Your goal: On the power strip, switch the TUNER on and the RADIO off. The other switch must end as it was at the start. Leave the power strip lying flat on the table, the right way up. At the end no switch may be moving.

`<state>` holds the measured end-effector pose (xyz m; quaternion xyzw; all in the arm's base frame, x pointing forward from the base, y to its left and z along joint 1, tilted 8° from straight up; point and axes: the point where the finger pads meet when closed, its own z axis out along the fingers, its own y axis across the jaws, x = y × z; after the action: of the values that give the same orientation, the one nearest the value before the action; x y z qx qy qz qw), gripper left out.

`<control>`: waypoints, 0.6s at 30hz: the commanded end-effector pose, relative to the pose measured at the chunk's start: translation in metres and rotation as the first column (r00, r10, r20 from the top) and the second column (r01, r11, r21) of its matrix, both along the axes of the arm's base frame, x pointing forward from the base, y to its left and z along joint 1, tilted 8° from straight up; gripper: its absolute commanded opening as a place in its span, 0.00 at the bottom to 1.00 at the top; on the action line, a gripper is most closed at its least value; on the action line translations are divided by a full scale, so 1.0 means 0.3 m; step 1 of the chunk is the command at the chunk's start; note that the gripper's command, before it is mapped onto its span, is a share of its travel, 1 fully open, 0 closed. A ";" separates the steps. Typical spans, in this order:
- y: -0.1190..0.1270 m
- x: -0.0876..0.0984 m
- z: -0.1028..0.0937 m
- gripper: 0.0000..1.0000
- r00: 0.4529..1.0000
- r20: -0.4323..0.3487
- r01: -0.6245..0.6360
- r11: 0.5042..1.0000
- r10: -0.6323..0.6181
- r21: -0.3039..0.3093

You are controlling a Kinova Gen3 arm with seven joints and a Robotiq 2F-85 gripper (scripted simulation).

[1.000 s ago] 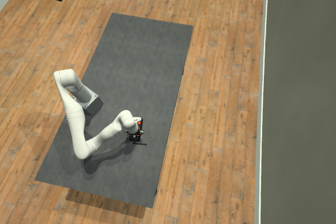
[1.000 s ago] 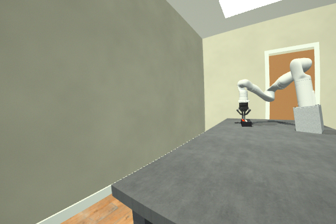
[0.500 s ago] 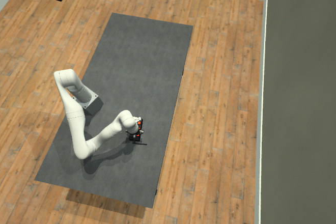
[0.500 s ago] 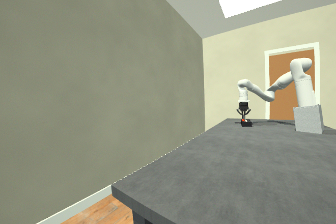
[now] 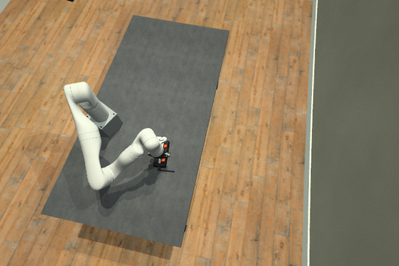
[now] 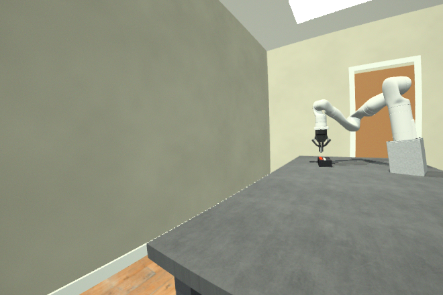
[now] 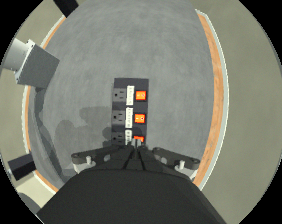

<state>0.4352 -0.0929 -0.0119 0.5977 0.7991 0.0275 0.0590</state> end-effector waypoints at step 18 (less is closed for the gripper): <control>-0.004 -0.001 0.018 0.00 1.000 0.003 0.002 1.000 -0.002 -0.009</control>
<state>0.4364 -0.0939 -0.0085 0.5977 0.7988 0.0271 0.0621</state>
